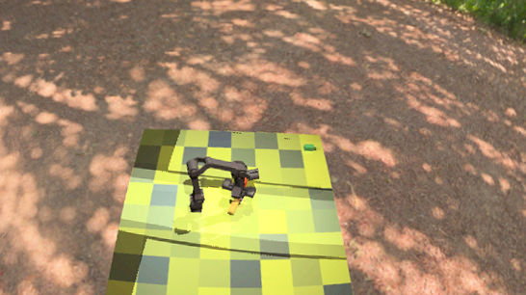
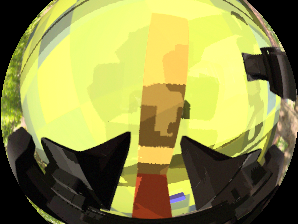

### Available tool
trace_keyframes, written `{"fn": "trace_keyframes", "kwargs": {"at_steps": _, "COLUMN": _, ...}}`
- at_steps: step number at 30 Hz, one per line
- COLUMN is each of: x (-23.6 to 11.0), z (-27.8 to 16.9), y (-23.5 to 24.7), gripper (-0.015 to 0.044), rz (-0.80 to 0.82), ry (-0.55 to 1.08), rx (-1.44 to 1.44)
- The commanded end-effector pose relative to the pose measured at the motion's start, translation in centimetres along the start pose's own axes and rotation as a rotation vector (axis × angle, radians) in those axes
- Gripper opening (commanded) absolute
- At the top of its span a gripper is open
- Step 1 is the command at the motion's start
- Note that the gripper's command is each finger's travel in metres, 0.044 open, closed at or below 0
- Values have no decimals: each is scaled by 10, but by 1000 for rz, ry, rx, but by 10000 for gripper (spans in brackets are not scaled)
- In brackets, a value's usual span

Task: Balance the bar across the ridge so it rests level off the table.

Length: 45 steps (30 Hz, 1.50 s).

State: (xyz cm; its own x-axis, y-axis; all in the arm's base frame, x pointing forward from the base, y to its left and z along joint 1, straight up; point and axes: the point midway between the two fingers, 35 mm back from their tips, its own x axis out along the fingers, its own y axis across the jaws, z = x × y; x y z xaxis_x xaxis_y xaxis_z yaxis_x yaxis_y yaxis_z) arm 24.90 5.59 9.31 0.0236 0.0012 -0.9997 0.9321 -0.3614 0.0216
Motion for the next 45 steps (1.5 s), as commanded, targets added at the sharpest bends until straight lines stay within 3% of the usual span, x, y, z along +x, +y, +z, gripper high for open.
{"fn": "trace_keyframes", "kwargs": {"at_steps": 1, "x": 0, "z": 0, "y": 0, "gripper": 343, "rz": -1, "ry": 0, "rx": 0}}
{"fn": "trace_keyframes", "kwargs": {"at_steps": 5, "x": 0, "z": 0, "y": 0, "gripper": 440, "rz": -1, "ry": 0, "rx": 0}}
{"fn": "trace_keyframes", "kwargs": {"at_steps": 9, "x": -8, "z": -1, "y": 1, "gripper": 440, "rz": -1, "ry": 0, "rx": 0}}
{"fn": "trace_keyframes", "kwargs": {"at_steps": 17, "x": -98, "z": 0, "y": 1, "gripper": 440, "rz": 0, "ry": 0, "rx": 0}}
{"fn": "trace_keyframes", "kwargs": {"at_steps": 45, "x": -100, "z": 0, "y": 0, "gripper": 440, "rz": 0, "ry": 0, "rx": 0}}
